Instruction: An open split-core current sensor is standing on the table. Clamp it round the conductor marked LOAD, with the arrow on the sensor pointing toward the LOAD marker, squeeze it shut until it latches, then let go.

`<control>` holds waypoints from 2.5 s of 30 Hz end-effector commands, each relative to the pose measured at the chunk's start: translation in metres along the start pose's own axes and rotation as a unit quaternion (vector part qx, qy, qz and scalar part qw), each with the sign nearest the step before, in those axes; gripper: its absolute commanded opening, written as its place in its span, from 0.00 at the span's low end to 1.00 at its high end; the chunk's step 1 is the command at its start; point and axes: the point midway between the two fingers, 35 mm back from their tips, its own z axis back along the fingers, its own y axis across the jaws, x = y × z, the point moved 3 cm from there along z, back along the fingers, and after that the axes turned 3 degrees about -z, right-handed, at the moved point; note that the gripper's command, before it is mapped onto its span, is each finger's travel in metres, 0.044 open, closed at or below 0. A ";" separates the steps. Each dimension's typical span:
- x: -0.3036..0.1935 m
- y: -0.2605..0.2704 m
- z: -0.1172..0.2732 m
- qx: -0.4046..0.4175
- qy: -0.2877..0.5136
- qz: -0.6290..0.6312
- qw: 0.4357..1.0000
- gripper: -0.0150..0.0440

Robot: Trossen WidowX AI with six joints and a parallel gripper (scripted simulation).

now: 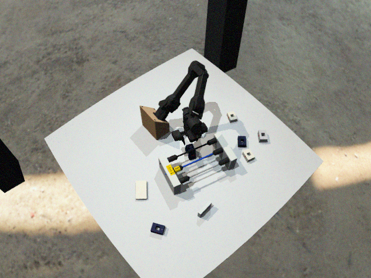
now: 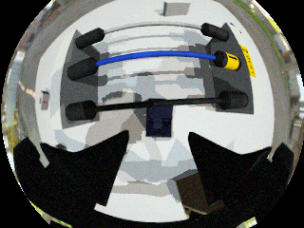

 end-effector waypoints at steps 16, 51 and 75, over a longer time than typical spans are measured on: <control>-0.002 0.000 -0.033 0.003 0.003 -0.005 1.000 0.81; -0.014 0.000 -0.037 0.004 0.002 -0.002 1.000 0.25; -0.053 -0.008 -0.027 0.002 0.006 -0.010 1.000 0.61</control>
